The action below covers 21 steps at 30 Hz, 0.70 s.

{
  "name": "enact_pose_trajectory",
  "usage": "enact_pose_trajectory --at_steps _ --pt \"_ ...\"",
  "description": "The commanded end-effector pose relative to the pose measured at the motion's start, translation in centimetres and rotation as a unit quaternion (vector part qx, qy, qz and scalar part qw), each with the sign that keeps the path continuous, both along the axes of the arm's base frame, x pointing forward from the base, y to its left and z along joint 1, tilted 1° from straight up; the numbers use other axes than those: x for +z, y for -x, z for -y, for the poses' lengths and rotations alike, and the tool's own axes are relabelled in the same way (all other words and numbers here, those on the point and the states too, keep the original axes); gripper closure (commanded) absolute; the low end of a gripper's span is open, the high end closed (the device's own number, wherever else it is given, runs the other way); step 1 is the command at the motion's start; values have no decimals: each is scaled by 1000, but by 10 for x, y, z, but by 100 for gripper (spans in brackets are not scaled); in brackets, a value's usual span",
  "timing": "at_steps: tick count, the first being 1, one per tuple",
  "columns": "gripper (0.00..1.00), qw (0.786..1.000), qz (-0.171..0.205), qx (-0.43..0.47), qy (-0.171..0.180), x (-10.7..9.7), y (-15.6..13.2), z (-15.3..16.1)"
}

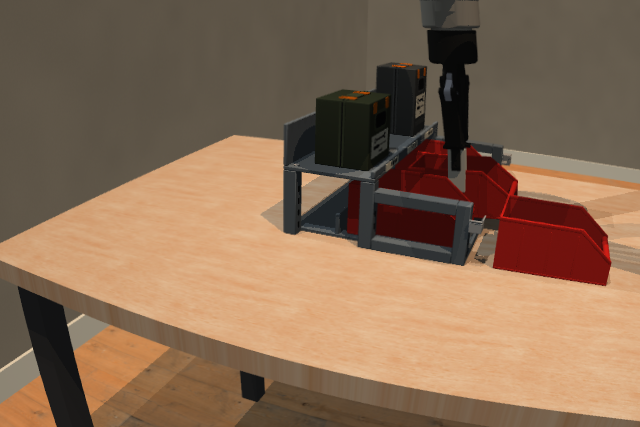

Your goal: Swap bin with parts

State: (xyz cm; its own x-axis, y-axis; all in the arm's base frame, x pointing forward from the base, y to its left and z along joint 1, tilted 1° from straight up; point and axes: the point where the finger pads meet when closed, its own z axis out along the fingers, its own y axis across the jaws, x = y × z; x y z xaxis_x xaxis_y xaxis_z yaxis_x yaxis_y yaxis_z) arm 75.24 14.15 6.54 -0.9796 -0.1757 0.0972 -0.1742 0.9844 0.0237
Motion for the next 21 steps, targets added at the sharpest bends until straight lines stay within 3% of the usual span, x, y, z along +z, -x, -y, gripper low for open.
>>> enact_pose_trajectory --at_steps 1,21 --pt "90 1000 0 0 0 0 0 0" --pt "90 1000 3 0 -1 0 0 0"
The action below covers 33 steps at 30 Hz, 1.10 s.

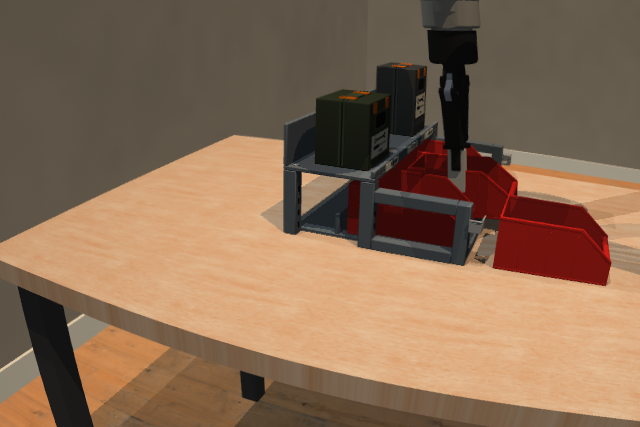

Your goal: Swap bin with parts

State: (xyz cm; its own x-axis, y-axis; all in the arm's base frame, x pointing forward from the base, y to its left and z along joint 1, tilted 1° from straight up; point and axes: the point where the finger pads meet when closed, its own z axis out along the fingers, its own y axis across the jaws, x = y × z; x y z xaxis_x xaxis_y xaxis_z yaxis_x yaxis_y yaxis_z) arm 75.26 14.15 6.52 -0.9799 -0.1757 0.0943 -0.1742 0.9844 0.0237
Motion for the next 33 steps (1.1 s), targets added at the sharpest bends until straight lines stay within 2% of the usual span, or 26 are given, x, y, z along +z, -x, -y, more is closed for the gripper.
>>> enact_pose_trajectory --at_steps 1,21,22,33 --pt "90 1000 4 0 -1 0 0 0" --pt "90 1000 14 0 -3 -2 1 0" --pt "85 1000 14 0 -3 -2 1 0" --pt "85 1000 14 0 -3 -2 1 0"
